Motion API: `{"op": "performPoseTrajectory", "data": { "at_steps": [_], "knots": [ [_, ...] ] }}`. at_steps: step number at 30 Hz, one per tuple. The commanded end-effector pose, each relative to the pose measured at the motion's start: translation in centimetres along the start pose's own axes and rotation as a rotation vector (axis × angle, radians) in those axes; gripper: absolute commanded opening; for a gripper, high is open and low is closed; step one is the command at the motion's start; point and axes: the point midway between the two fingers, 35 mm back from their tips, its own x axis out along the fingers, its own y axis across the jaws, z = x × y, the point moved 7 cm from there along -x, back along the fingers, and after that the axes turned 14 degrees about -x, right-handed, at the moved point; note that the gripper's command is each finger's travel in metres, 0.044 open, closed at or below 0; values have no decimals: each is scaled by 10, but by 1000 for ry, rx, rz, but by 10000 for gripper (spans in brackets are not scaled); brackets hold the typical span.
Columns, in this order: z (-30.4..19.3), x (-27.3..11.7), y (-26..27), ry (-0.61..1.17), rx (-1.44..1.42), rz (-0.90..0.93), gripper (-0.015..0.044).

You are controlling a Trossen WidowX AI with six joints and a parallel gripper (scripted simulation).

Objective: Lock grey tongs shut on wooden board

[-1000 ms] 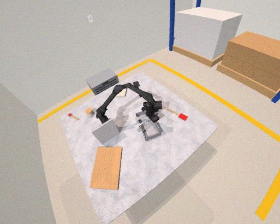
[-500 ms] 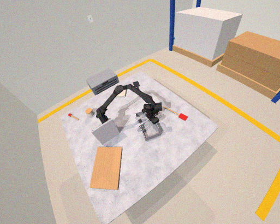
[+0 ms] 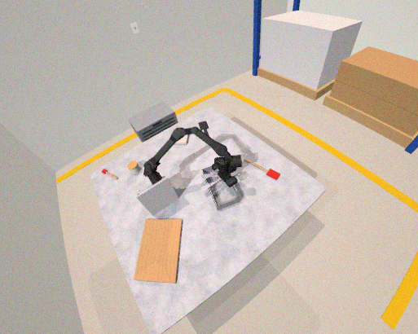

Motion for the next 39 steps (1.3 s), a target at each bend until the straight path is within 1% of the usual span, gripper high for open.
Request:
{"op": "performPoseTrajectory", "data": {
  "at_steps": [1, 39],
  "knots": [
    [0, 1, 2, -2, 5, 4, -150],
    [17, 1, 62, -2, 7, 6, -150]
  ]
}}
